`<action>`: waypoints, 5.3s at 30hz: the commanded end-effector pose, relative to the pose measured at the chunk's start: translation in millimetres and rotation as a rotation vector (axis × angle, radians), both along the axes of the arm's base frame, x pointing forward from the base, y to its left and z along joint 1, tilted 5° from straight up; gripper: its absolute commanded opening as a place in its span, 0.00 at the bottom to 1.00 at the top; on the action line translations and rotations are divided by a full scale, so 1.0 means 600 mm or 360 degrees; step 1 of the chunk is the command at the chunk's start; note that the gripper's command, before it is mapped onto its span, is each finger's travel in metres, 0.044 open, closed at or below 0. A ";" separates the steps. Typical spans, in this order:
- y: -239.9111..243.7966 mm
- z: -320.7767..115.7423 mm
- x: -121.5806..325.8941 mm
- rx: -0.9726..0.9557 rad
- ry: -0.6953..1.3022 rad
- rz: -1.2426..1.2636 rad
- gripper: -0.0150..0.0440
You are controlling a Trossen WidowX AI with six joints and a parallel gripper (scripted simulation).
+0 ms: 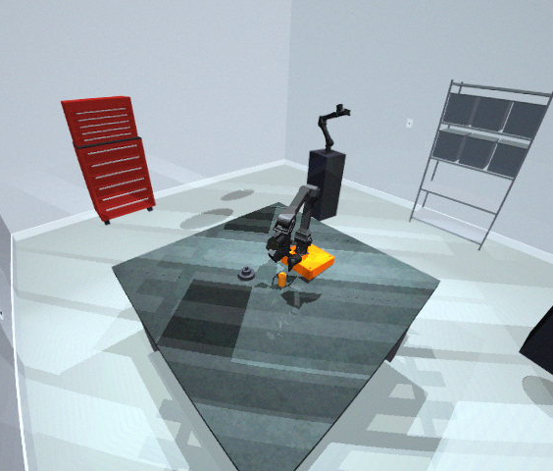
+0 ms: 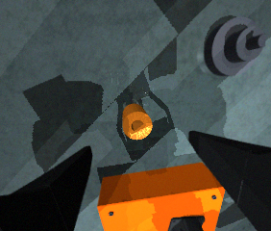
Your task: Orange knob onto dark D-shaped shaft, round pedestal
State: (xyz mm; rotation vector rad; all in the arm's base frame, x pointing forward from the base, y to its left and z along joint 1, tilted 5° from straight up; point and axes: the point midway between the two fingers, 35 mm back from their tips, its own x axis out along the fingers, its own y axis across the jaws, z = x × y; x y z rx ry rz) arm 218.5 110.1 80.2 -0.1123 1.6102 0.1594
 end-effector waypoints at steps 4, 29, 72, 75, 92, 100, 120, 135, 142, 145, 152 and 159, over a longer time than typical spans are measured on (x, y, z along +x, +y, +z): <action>-0.003 -0.043 -0.009 -0.0021 0.0031 -0.0013 1.00; -0.001 -0.116 -0.011 -0.0021 0.0032 -0.0012 1.00; -0.002 -0.180 -0.019 -0.0021 0.0032 -0.0013 0.48; 0.000 -0.168 -0.015 -0.0020 0.0032 -0.0013 0.34; 0.018 -0.010 0.010 -0.0017 0.0028 -0.0009 0.25; 0.017 0.054 0.003 -0.0019 0.0031 -0.0013 0.25; -0.030 0.035 0.063 -0.0038 -0.0005 -0.0036 0.25; -0.081 0.016 0.108 -0.0038 -0.0002 -0.0036 0.25; -0.106 0.006 0.125 -0.0033 0.0000 -0.0044 0.25; -0.117 0.003 0.131 -0.0031 0.0000 -0.0049 0.25; -0.143 -0.005 0.145 -0.0030 0.0001 -0.0054 0.25; -0.173 -0.015 0.160 -0.0036 0.0003 -0.0051 0.25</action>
